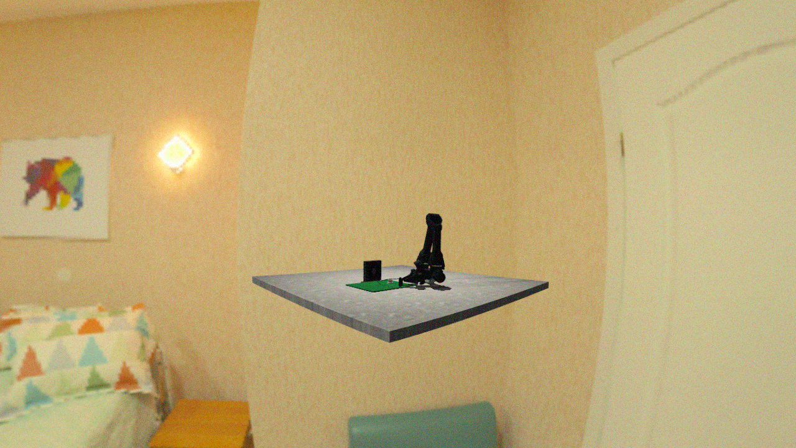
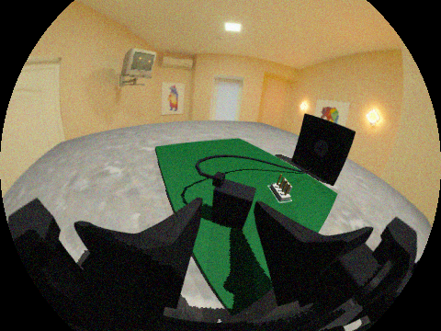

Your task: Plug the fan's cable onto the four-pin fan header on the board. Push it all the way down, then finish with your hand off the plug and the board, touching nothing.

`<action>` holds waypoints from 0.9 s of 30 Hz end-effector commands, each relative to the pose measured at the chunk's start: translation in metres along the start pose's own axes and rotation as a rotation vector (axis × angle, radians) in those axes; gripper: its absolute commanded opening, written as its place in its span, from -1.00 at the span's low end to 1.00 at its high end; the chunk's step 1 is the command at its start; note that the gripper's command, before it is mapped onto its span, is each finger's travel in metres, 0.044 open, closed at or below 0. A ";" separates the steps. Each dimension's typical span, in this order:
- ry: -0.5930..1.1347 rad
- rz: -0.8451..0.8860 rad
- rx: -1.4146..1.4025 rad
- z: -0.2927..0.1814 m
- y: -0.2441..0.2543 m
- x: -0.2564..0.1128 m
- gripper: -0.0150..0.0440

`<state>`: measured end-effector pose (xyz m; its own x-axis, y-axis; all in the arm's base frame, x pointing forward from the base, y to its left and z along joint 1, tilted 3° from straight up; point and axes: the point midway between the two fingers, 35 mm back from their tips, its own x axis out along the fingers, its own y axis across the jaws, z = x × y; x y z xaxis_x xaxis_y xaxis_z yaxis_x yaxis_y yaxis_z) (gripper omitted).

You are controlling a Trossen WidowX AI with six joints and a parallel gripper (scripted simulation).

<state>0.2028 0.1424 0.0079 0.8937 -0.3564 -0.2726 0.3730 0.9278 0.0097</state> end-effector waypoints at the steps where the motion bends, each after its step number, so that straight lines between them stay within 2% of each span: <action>1: 0.016 0.006 0.004 -0.001 0.002 -0.007 0.20; 27: 0.032 -0.002 -0.001 0.016 0.001 -0.059 0.20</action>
<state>0.1591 0.1606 0.0354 0.8853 -0.3515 -0.3045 0.3700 0.9290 0.0033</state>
